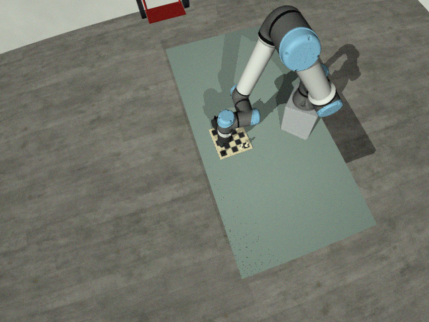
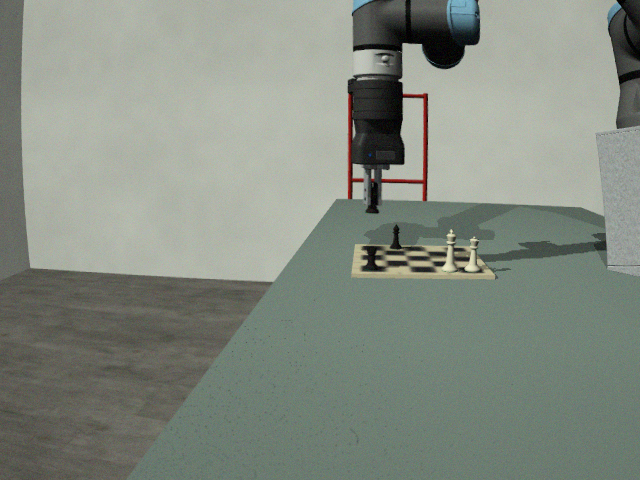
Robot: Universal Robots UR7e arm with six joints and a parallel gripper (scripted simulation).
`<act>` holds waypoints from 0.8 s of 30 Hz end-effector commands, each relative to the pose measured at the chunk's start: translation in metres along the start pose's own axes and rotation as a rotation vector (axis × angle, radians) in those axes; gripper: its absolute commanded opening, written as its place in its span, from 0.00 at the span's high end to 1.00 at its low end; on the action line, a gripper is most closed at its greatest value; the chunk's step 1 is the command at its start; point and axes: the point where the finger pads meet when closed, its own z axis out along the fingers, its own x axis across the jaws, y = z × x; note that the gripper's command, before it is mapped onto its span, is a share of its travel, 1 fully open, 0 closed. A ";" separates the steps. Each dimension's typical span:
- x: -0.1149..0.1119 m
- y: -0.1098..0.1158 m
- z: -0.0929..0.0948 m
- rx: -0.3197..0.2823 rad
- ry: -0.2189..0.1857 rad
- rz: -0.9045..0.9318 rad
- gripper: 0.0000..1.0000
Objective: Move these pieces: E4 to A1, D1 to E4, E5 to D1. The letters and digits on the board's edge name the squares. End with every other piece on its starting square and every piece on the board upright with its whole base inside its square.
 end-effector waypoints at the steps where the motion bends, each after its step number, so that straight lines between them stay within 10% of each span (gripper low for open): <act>1: 0.000 0.000 -0.016 0.000 0.000 0.000 1.00; 24: 0.020 -0.014 -0.018 -0.001 0.001 0.033 1.00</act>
